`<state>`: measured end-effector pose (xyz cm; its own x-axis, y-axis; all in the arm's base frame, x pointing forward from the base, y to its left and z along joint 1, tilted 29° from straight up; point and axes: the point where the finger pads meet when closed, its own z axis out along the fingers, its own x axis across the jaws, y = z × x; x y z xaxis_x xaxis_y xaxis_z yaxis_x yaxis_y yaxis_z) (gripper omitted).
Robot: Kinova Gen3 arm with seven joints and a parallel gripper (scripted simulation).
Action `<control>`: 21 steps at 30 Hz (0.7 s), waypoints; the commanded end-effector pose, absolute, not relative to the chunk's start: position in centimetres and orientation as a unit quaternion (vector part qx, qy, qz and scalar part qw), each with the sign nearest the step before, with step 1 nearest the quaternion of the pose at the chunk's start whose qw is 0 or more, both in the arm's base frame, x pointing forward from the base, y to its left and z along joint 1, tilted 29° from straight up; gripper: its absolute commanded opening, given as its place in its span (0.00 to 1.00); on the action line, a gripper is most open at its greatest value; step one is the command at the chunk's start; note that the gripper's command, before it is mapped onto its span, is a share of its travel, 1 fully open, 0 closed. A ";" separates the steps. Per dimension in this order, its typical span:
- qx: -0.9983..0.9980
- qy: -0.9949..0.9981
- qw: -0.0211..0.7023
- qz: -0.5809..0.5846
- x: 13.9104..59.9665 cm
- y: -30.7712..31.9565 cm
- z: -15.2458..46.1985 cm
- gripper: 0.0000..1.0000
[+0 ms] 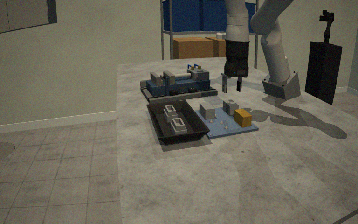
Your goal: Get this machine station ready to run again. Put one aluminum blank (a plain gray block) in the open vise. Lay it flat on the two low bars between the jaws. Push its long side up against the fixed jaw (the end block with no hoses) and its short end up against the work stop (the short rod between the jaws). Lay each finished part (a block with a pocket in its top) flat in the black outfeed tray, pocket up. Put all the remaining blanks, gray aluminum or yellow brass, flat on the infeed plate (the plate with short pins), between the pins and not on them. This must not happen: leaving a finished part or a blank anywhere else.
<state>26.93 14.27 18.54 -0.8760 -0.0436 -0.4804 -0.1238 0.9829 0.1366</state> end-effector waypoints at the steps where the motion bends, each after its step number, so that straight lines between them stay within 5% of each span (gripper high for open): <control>1: -0.035 0.967 0.240 0.082 27.3 14.0 17.6 1.00; 21: -0.033 0.969 0.232 0.071 28.6 14.5 15.1 1.00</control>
